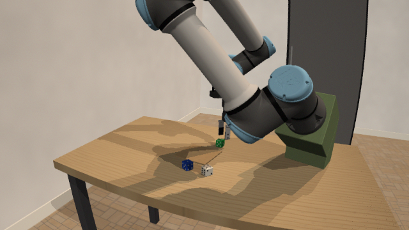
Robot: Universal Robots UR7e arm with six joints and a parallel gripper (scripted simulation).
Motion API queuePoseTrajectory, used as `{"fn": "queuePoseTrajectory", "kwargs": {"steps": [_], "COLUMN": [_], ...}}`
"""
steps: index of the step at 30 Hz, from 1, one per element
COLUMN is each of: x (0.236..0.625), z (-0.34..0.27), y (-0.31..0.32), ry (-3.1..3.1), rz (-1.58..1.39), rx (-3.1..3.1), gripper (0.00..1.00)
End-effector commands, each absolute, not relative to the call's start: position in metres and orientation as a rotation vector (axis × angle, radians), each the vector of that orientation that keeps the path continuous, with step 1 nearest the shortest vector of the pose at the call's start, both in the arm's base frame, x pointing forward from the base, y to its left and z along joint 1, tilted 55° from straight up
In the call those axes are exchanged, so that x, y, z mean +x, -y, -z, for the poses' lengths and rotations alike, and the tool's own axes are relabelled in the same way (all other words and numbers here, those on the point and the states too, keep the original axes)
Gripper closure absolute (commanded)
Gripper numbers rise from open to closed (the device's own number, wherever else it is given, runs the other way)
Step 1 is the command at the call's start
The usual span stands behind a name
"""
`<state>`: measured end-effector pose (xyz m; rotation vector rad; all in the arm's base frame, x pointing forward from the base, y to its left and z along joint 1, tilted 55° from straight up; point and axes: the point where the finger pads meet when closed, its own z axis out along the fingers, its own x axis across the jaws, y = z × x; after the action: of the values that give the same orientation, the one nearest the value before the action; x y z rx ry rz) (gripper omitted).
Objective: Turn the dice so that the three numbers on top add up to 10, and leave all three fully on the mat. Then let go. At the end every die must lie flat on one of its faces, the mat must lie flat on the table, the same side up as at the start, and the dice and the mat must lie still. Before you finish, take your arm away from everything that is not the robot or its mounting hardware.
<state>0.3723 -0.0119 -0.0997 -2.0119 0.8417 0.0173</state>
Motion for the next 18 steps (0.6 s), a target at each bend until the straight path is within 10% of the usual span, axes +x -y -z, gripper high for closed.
{"fn": "queuePoseTrajectory", "kwargs": {"steps": [1, 18], "x": [0.3724, 0.3725], "z": [0.0997, 0.0971], "y": [0.0124, 0.0105], "ry": [-0.842, -0.842], "rz": [-0.016, -0.016], "rx": [-2.012, -2.012], "gripper": [0.00, 0.00]}}
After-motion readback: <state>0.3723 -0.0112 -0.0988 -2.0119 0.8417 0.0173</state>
